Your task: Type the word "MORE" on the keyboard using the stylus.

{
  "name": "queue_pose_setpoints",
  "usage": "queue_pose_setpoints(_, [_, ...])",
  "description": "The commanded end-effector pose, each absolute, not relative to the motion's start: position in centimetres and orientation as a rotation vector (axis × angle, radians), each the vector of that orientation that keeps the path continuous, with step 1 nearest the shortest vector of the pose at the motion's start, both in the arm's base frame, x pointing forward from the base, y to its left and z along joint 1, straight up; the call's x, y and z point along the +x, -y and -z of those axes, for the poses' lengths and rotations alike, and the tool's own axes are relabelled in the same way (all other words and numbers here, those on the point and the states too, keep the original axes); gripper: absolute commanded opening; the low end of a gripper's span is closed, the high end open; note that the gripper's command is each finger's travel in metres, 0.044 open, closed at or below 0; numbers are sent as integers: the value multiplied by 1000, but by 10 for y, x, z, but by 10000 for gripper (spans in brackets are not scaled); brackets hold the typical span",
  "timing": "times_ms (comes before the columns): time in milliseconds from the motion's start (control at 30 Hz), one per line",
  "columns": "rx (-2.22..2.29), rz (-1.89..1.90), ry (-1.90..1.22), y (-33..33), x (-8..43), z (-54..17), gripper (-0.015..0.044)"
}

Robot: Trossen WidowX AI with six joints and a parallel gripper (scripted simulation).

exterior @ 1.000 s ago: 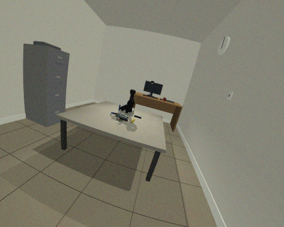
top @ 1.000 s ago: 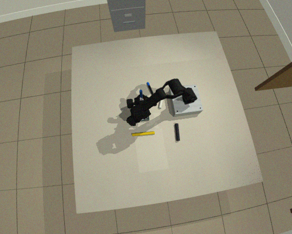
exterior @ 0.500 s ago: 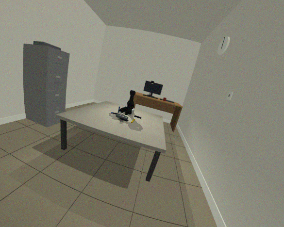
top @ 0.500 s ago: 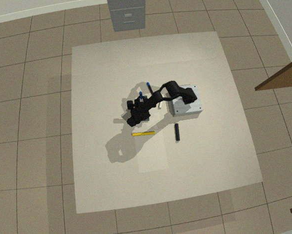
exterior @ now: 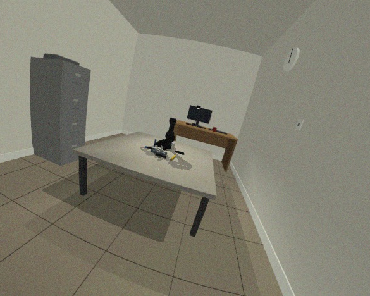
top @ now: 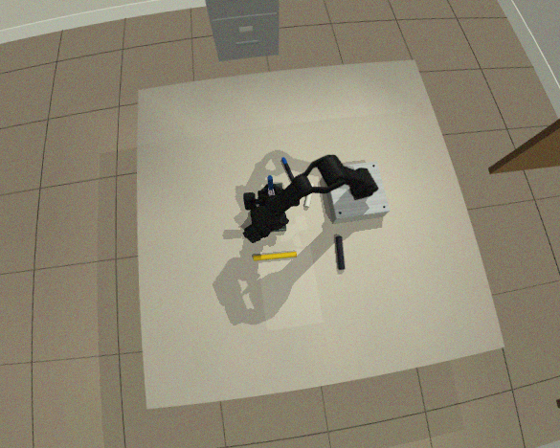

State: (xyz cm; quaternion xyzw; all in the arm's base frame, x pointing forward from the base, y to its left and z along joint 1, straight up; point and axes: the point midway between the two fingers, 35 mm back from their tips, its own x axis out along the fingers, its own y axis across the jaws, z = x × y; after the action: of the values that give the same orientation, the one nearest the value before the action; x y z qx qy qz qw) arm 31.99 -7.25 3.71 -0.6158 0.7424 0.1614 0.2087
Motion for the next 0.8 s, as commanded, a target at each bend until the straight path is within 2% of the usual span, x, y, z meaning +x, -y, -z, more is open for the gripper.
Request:
queue_pose_setpoints(0, [-1716, -441, -2064, 73, 320, -37, 0])
queue_pose_setpoints(33, [-1716, -441, -2064, 73, 320, -37, 0])
queue_pose_setpoints(133, [-1716, -440, -2064, 73, 323, -37, 79])
queue_pose_setpoints(767, [-1716, -440, -2064, 73, 325, -29, 81])
